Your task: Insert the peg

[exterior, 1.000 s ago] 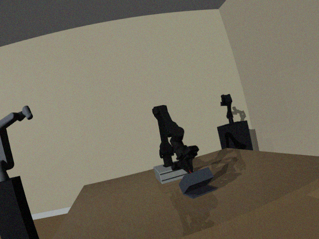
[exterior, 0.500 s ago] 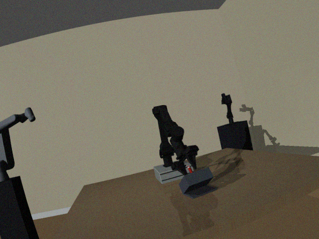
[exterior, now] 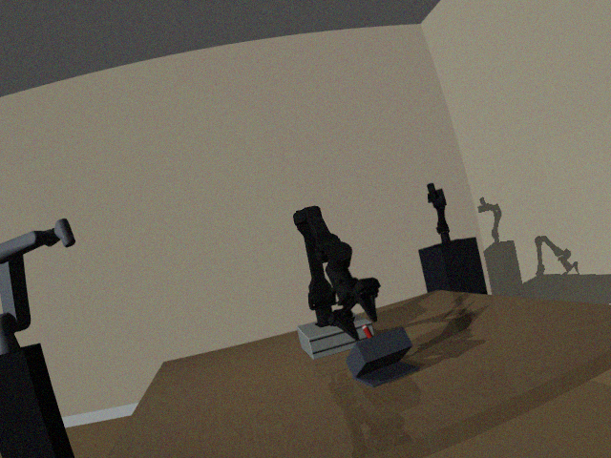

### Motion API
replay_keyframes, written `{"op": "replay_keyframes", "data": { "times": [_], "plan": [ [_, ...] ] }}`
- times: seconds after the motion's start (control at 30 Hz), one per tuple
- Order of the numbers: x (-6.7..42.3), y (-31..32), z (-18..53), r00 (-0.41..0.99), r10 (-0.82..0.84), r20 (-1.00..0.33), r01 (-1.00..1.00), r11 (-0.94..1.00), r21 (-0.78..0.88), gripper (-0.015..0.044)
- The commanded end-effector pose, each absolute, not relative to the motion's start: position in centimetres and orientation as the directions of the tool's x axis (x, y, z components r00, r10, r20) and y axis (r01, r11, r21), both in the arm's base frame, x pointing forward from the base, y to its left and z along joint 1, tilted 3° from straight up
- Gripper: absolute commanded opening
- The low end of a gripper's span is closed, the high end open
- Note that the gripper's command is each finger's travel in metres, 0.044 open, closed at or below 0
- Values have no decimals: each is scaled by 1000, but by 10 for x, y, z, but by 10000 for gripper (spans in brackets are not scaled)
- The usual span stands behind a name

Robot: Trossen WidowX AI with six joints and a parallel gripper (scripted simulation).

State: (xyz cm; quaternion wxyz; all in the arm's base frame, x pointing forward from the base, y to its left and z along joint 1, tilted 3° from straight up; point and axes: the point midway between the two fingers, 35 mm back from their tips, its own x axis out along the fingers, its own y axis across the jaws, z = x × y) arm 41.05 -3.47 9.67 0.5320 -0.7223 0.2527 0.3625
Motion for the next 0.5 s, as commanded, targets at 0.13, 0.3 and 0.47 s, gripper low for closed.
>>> {"op": "replay_keyframes", "data": {
  "times": [0.13,0.3,0.47],
  "plan": [
    [404,-35,108,609,23,-793,-750,-308,-585,440],
    [400,-36,114,609,23,-793,-750,-307,-585,440],
    [395,-36,121,609,22,-793,-751,-306,-585,440]
  ]
}}
